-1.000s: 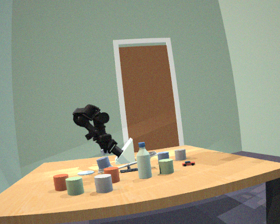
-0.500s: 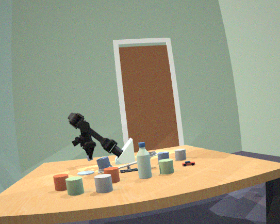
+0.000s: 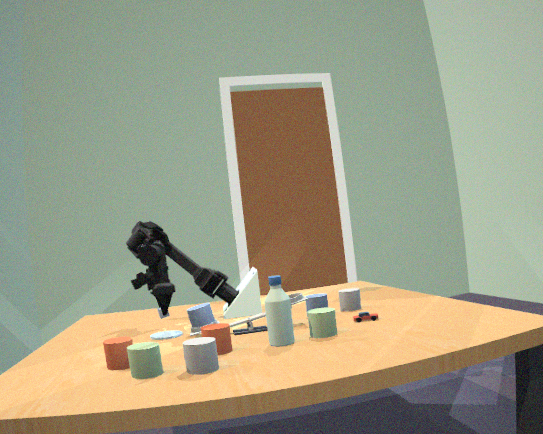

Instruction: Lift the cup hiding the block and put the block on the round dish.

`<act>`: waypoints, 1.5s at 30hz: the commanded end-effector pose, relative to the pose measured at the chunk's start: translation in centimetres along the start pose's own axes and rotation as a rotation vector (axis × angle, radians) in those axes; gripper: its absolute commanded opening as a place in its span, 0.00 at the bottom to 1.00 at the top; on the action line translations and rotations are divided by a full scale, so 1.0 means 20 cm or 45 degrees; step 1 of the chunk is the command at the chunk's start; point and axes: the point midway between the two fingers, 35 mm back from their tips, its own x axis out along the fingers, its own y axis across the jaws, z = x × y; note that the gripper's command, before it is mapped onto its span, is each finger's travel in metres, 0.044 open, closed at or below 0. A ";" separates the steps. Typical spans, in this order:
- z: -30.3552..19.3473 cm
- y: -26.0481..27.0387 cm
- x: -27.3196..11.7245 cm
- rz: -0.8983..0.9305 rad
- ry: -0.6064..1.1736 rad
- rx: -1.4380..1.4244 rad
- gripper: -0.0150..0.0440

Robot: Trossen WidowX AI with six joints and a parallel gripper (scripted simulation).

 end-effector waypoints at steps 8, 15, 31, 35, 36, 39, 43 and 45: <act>0.01 -0.02 0.17 0.004 -0.010 0.000 0.25; 0.01 -0.02 0.20 0.004 -0.010 0.000 0.25; 0.01 -0.02 0.26 -0.003 -0.011 0.005 0.48; 0.01 -0.02 0.26 -0.003 -0.011 0.005 0.65; 0.01 -0.02 0.26 -0.003 -0.011 0.005 0.70; 0.01 -0.02 0.26 -0.003 -0.011 0.005 0.83; 0.01 -0.01 0.21 -0.001 -0.008 0.005 1.00; 0.01 -0.01 0.07 0.002 -0.004 0.002 1.00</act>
